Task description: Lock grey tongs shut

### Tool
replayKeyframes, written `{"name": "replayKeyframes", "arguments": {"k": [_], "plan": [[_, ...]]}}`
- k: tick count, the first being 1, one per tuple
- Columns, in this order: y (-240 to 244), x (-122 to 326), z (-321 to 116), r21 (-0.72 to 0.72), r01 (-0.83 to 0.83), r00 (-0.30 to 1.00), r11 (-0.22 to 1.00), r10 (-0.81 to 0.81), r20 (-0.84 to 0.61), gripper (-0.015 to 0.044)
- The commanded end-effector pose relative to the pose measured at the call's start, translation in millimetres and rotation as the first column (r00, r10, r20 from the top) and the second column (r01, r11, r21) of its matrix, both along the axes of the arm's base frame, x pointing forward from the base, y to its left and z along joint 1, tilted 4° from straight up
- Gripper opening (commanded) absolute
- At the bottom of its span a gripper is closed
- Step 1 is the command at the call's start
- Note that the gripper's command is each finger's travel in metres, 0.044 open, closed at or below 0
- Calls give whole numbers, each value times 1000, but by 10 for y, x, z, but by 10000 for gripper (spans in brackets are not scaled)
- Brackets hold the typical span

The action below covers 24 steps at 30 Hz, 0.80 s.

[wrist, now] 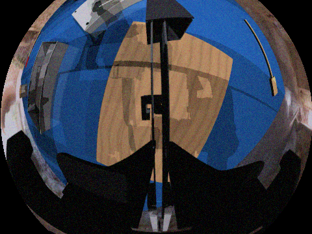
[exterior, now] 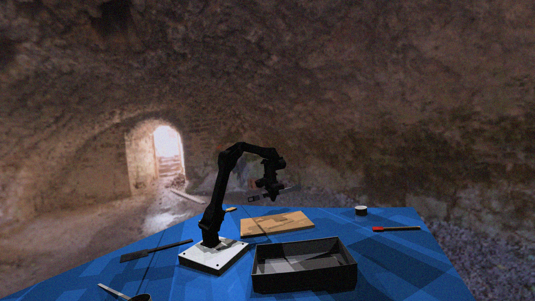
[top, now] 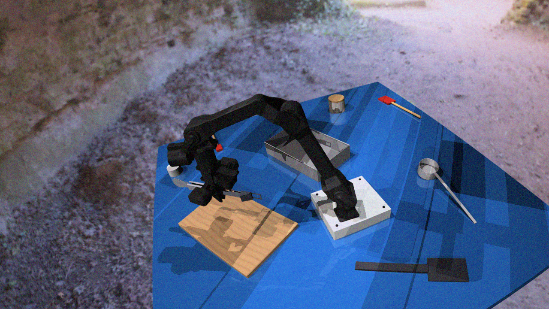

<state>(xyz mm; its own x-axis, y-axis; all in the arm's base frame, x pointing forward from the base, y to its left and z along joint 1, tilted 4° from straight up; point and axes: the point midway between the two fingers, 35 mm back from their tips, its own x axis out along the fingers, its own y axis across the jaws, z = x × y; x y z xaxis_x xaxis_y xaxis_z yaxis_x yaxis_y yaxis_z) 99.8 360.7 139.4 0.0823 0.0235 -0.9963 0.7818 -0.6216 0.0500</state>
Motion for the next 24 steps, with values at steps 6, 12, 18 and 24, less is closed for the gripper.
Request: {"name": "replayKeyframes", "arguments": {"k": [6,12,18,24], "plan": [[14,9,-155,0,-2,1000,1000,2,-3,-150],[18,18,-254,0,-2,1000,1000,2,-3,-150],[20,25,-352,0,-2,1000,1000,2,-3,-150],[17,32,-450,0,-2,1000,1000,2,-3,-150]]}}
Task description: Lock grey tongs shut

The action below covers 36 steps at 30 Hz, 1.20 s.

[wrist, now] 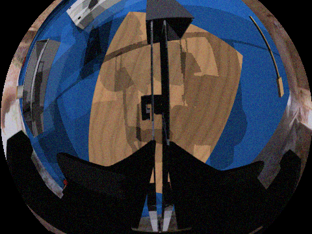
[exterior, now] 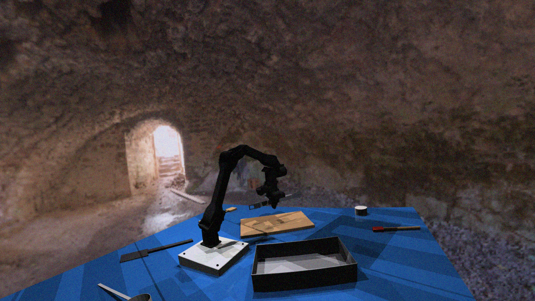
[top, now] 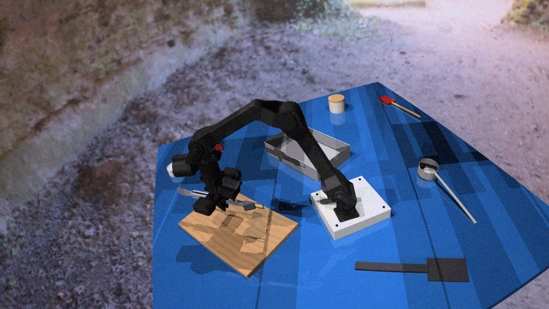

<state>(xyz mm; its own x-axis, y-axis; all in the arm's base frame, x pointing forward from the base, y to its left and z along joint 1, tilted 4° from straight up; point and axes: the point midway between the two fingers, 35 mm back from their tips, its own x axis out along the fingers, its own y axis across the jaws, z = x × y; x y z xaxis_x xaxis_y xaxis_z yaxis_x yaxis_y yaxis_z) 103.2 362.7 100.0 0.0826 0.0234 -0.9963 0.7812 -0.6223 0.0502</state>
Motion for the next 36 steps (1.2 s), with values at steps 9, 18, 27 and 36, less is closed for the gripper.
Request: {"name": "replayKeyframes", "arguments": {"k": [9,18,27,36], "plan": [[-12,7,-203,0,-3,1000,1000,3,-3,-150],[-30,13,-349,-1,-3,1000,1000,3,-3,-150],[-47,16,-452,-1,-3,1000,1000,3,-3,-150],[-49,20,-439,-3,0,1000,1000,0,-1,34]]}}
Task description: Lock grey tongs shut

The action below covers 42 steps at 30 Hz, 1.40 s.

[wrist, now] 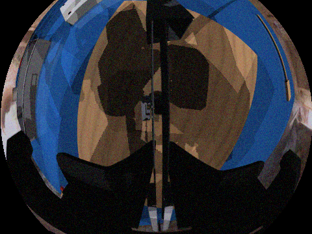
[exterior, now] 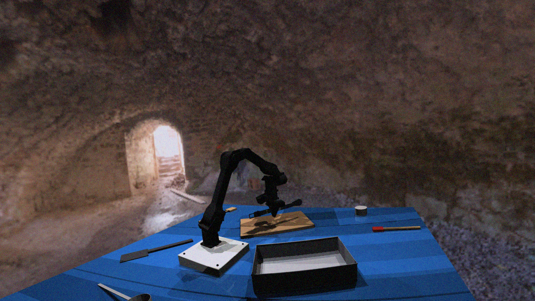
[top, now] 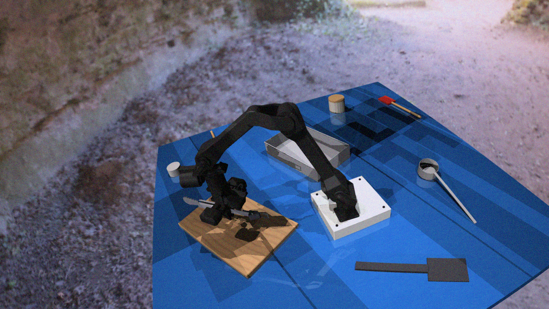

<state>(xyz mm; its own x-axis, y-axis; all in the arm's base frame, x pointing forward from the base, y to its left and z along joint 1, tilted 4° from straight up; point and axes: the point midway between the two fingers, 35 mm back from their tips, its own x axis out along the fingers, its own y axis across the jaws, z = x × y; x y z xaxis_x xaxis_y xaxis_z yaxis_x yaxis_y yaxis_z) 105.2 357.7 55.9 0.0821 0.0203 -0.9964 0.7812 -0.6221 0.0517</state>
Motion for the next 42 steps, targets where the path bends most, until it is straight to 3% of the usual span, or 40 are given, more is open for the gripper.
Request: {"name": "replayKeyframes", "arguments": {"k": [1,16,21,31,42], "plan": [[1,0,3,0,0,1000,1000,0,0,60],[1,0,3,0,0,1000,1000,0,0,440],[-44,-141,111,0,0,1000,1000,0,-2,440],[-852,-1223,955,-5,-3,1000,1000,3,-15,440],[-924,-1285,1175,2,-6,1000,1000,6,-16,440]]}}
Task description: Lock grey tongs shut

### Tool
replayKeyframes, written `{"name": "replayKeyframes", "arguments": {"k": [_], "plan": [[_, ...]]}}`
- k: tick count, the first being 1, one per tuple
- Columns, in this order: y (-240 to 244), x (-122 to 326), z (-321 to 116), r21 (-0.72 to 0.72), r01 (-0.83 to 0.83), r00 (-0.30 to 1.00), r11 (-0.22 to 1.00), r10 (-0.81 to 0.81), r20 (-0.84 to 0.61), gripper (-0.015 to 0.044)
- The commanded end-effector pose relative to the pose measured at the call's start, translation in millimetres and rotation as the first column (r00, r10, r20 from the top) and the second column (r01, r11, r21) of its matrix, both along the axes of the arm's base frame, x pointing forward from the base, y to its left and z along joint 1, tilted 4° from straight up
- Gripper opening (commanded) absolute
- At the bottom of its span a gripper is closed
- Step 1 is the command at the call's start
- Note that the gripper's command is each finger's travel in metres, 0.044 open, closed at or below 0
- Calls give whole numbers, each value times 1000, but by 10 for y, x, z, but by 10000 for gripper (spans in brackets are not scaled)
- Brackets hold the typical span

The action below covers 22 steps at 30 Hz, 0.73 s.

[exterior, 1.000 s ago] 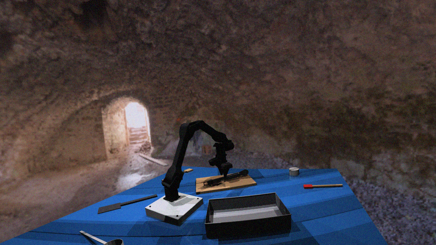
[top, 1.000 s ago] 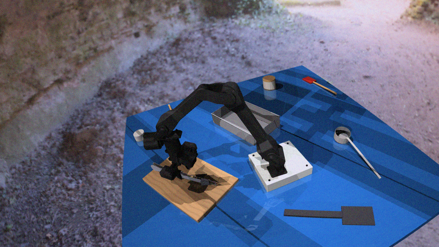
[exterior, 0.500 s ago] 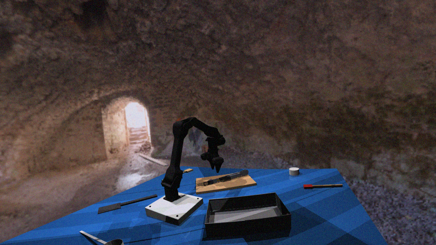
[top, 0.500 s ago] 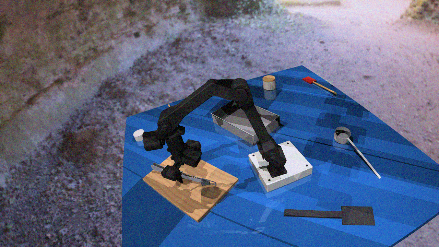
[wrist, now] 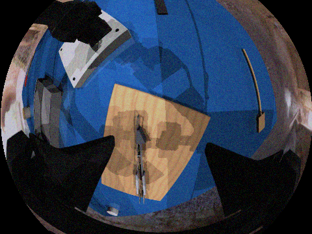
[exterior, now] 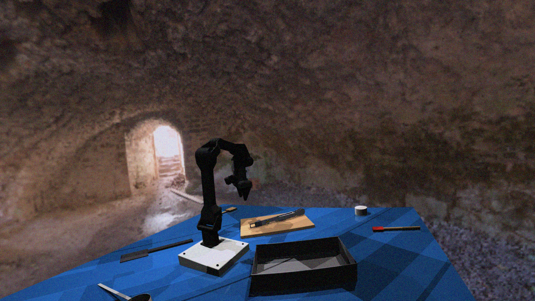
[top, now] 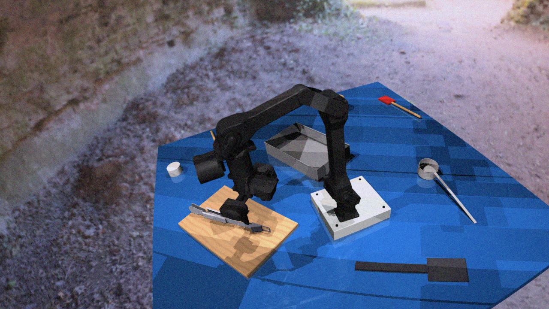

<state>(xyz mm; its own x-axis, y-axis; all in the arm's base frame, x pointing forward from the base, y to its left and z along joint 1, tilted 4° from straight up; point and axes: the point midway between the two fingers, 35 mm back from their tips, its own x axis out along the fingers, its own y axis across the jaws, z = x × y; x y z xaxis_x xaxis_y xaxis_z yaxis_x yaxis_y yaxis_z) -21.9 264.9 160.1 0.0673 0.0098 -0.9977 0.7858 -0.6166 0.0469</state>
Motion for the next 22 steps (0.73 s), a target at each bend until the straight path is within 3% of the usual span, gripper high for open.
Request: {"name": "replayKeyframes", "arguments": {"k": [1,5,22], "plan": [[5,-17,203,15,0,1000,1000,0,-2,440],[-11,-23,450,25,-5,1000,1000,5,-3,440],[-11,-23,450,25,-5,1000,1000,5,-3,440]]}}
